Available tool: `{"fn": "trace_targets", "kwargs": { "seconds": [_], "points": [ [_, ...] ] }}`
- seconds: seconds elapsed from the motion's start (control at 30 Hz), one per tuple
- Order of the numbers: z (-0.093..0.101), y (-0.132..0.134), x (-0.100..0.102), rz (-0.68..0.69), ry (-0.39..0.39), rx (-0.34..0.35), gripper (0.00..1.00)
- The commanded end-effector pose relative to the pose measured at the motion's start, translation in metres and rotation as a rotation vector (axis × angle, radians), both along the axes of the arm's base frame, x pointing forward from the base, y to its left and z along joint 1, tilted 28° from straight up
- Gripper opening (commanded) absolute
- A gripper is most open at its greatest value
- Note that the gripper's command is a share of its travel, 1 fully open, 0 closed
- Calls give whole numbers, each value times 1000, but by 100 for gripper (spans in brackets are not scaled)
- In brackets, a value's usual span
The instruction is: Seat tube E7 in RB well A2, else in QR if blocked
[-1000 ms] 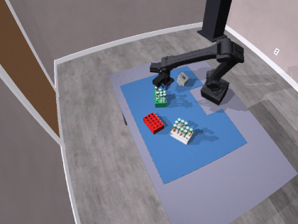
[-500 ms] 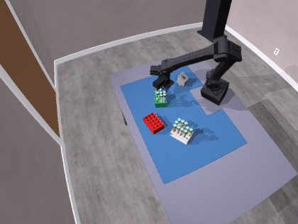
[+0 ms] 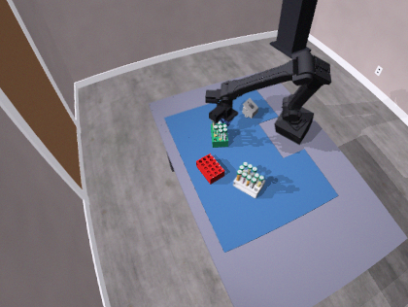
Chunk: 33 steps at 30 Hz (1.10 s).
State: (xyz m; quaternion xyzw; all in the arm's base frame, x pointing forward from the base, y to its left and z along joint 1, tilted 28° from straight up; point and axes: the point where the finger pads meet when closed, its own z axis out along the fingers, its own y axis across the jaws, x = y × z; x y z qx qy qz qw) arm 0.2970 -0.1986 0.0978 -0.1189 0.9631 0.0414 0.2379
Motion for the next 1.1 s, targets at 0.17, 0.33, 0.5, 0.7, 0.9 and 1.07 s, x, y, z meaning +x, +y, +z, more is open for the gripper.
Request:
{"fn": "trace_targets", "kwargs": {
  "seconds": [0.17,0.33,0.5,0.7,0.9,1.07],
  "points": [
    [-7,3,4,2,-1,2,30],
    [-9,2,4,-3,-1,2,30],
    [-11,4,5,2,-1,2,30],
    [-13,3,5,-3,-1,2,30],
    [-14,3,6,-1,-1,2,30],
    [-16,5,8,2,-1,2,30]
  ]
}}
